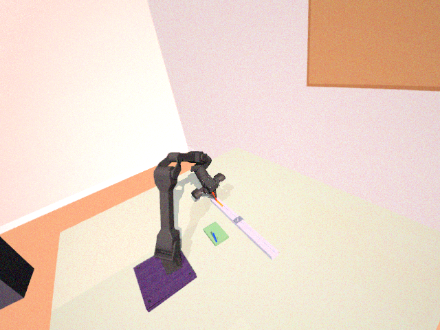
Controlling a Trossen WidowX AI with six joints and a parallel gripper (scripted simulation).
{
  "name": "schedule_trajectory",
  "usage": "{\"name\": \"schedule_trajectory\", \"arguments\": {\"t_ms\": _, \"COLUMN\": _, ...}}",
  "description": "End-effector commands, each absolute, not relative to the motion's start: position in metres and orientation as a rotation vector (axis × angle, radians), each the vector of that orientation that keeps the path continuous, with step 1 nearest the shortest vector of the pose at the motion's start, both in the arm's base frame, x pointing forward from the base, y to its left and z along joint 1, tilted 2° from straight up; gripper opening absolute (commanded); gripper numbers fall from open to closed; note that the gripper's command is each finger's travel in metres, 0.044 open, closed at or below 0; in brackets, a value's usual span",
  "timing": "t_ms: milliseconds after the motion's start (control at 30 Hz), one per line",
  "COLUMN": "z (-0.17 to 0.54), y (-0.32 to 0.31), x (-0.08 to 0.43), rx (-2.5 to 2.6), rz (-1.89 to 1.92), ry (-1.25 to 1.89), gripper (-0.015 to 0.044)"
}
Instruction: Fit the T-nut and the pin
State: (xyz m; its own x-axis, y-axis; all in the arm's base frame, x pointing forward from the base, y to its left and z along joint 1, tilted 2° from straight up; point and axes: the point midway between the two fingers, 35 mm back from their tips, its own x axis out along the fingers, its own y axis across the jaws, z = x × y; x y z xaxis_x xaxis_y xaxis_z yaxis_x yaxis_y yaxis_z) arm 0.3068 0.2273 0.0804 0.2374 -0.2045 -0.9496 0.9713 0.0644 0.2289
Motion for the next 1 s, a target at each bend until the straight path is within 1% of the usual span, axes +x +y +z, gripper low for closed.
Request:
{"name": "schedule_trajectory", "arguments": {"t_ms": 0, "z": 0.0790, "y": 0.2285, "x": 0.3077, "rx": 1.116, "rz": -1.106, "ry": 0.916, "gripper": -0.0150}}
{"name": "schedule_trajectory", "arguments": {"t_ms": 967, "z": 0.0794, "y": 0.2286, "x": 0.3110, "rx": 1.088, "rz": -1.140, "ry": 0.955, "gripper": -0.0150}}
